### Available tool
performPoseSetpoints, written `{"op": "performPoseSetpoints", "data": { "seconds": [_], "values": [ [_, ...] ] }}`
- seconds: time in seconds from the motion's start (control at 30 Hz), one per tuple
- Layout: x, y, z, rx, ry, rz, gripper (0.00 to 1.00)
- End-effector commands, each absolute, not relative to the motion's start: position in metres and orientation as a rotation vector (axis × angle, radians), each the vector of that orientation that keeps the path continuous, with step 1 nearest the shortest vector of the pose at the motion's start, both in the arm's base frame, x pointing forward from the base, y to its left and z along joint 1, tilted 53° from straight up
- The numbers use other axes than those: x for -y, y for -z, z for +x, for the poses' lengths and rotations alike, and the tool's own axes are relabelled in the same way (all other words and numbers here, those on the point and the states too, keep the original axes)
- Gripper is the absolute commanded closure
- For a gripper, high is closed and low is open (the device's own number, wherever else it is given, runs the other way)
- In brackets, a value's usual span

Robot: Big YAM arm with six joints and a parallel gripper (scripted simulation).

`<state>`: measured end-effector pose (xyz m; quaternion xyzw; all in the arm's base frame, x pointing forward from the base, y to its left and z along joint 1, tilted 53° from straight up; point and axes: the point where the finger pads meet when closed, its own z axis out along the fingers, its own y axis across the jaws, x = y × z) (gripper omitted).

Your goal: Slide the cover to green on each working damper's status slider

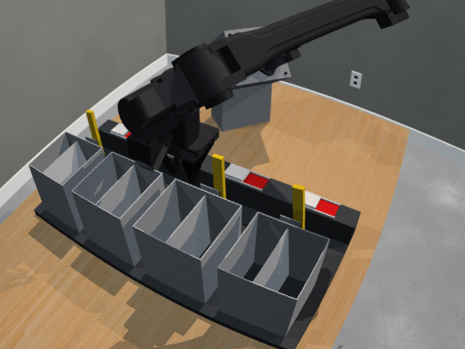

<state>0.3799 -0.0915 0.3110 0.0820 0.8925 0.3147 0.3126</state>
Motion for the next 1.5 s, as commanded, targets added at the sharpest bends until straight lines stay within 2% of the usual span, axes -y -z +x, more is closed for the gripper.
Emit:
{"op": "performPoseSetpoints", "data": {
  "seconds": [0.0, 0.9, 1.07, 1.47],
  "values": [
    [0.07, -0.35, 0.389, -2.322, -0.8, 0.161, 0.64],
    [-0.052, -0.457, 0.366, -2.281, -0.83, 0.166, 0.64],
    [-0.048, -0.425, 0.374, -2.35, -0.846, 0.228, 0.64],
    [-0.049, -0.424, 0.373, -2.355, -0.847, 0.215, 0.64]
  ]
}}
